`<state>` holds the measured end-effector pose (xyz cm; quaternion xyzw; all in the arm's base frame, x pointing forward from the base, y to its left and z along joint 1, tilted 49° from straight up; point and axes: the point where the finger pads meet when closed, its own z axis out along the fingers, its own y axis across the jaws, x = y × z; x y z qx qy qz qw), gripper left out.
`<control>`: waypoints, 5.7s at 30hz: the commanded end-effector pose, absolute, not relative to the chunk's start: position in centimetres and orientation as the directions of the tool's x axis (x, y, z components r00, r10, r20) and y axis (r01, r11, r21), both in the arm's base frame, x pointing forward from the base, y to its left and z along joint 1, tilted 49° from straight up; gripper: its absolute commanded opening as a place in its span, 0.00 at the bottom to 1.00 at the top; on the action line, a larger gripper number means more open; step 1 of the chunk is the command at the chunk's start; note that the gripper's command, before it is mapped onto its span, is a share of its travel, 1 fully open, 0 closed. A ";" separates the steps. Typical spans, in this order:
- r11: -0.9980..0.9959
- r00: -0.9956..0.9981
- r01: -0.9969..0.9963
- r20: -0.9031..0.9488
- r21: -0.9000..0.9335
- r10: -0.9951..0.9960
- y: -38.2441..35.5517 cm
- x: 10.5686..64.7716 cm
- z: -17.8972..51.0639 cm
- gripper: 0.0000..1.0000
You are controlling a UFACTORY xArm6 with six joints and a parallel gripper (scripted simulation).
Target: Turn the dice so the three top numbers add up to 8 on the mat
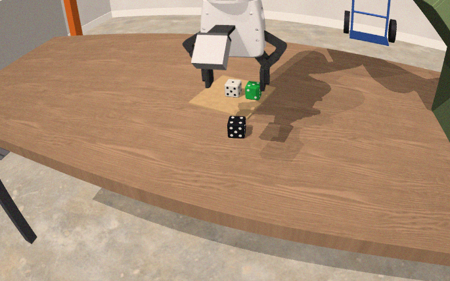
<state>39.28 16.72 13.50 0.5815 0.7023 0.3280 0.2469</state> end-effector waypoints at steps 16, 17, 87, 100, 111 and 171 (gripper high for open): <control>0.158 -0.228 0.640 -0.011 0.752 0.974 16.9 39.4 13.7 0.47; 0.158 -0.228 0.640 -0.011 0.752 0.974 16.9 39.4 13.7 0.47; 0.158 -0.229 0.640 -0.010 0.752 0.973 17.5 42.7 10.7 0.47; 0.158 -0.229 0.640 -0.010 0.752 0.973 17.7 43.3 10.2 0.47; 0.158 -0.229 0.640 -0.010 0.752 0.973 17.7 43.3 10.2 0.47; 0.158 -0.229 0.640 -0.010 0.752 0.973 17.7 43.3 10.2 0.47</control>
